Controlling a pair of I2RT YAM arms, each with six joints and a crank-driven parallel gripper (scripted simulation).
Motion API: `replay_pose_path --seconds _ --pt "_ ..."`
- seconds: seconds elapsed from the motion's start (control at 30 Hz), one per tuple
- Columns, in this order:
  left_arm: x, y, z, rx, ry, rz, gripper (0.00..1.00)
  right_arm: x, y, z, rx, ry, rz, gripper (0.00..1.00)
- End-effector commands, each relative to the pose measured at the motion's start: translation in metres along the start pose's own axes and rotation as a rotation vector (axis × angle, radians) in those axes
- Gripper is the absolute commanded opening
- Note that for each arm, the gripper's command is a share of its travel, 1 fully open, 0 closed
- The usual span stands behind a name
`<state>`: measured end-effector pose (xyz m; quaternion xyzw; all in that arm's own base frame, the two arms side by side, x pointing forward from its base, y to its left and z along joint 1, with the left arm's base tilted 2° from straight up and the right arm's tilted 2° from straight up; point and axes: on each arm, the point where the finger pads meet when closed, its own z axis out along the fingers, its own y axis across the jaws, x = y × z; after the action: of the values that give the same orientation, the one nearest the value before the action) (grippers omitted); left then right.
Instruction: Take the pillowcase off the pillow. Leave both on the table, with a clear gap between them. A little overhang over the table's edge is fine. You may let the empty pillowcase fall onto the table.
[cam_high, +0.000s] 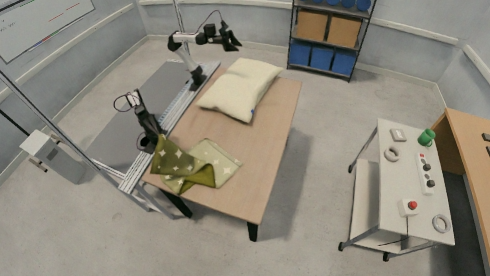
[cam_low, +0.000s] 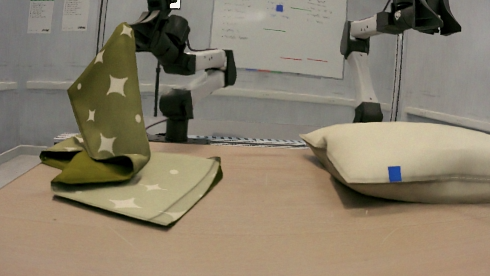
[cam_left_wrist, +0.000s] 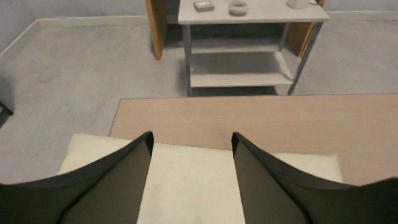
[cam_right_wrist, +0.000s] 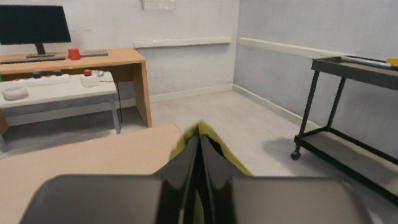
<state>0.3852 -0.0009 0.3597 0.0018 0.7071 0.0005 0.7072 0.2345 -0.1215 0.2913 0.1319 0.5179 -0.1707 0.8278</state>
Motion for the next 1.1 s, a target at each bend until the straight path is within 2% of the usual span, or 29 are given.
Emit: replay_pose_path --seconds 0.0,0.13,0.2,0.27,0.3,0.33,0.53,0.57,0.63,0.77,0.83,0.9,1.07 --pt "-0.016 0.0 -0.004 0.002 -0.032 -0.011 0.63 0.006 -0.003 -0.008 0.007 -0.005 0.001 0.01" --pt "-0.016 0.0 -0.004 0.002 -0.032 -0.011 0.63 -0.009 -0.003 -0.006 0.009 -0.047 -0.004 0.01" --pt "-0.016 0.0 -0.004 0.002 -0.032 -0.011 0.63 0.016 -0.002 -0.01 0.008 0.02 0.008 0.01" --pt "-0.016 0.0 -0.004 0.002 -0.032 -0.011 0.63 0.016 -0.002 -0.01 0.008 0.02 0.008 0.01" --pt "-0.016 0.0 -0.004 0.002 -0.032 -0.011 0.63 -0.009 -0.001 -0.004 0.004 -0.035 0.0 0.01" --pt "-0.016 0.0 -0.004 0.002 -0.032 -0.01 0.63 -0.02 0.001 -0.002 -0.001 -0.063 0.001 0.01" --pt "-0.016 0.0 -0.004 0.002 -0.032 -0.011 0.63 0.008 0.021 -0.005 -0.233 0.073 -0.021 0.01" --pt "-0.016 0.0 -0.004 0.002 -0.032 -0.01 0.63 0.0 0.016 -0.002 -0.187 0.035 -0.03 0.01" --pt "-0.016 0.0 -0.004 0.002 -0.032 -0.01 0.63 0.004 0.009 -0.002 -0.168 0.053 -0.034 0.01" --pt "-0.016 0.0 -0.004 0.002 -0.032 -0.011 0.63 0.02 0.018 -0.011 -0.32 0.148 -0.024 0.01" --pt "-0.016 0.0 -0.004 0.002 -0.032 -0.011 0.63 0.02 0.018 -0.011 -0.32 0.148 -0.024 0.01" --pt "-0.016 0.0 -0.004 0.002 -0.032 -0.01 0.63 0.025 0.02 -0.017 -0.379 0.191 -0.021 0.01" --pt "-0.016 0.0 -0.004 0.002 -0.032 -0.01 0.63 0.035 0.008 -0.027 -0.411 0.267 -0.007 0.01"
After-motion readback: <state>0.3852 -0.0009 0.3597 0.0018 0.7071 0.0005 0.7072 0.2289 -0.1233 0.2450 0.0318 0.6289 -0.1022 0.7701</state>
